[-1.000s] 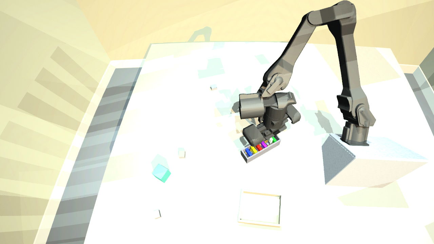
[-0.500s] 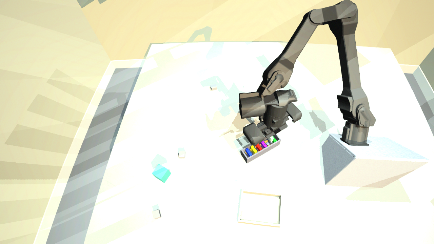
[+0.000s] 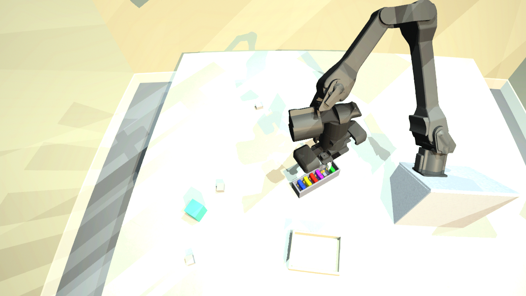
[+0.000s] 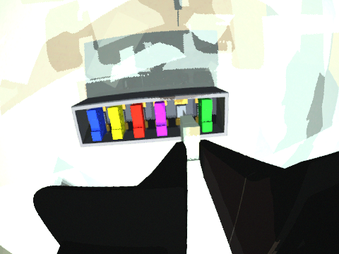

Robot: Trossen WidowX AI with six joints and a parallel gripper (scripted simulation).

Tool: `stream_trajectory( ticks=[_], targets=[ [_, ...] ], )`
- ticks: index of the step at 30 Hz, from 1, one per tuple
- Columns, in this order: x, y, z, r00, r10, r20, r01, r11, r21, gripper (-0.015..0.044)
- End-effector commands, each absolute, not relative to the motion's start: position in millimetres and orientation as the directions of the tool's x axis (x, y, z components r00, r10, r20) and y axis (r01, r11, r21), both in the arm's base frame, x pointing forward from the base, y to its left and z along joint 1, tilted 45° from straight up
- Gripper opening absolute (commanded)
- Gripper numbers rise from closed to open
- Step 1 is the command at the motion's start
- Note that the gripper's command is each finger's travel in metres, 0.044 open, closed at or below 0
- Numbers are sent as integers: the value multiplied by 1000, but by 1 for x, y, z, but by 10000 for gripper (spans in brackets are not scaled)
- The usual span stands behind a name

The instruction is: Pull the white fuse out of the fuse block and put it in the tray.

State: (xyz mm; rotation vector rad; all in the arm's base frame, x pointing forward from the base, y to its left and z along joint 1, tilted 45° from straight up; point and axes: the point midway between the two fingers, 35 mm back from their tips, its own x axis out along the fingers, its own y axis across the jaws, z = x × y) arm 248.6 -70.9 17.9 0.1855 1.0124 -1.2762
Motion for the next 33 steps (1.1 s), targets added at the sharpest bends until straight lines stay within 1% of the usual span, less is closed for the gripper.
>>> stream_trajectory(
  ticks=[1, 17, 33],
  targets=[
    [255, -62, 11, -55, -696, -716, 851, 342, -398, 0],
    [285, -5, -35, -49, -680, -731, 851, 355, -388, 0],
    [291, 53, -93, -51, -680, -731, 852, 353, -388, 0]
  ],
)
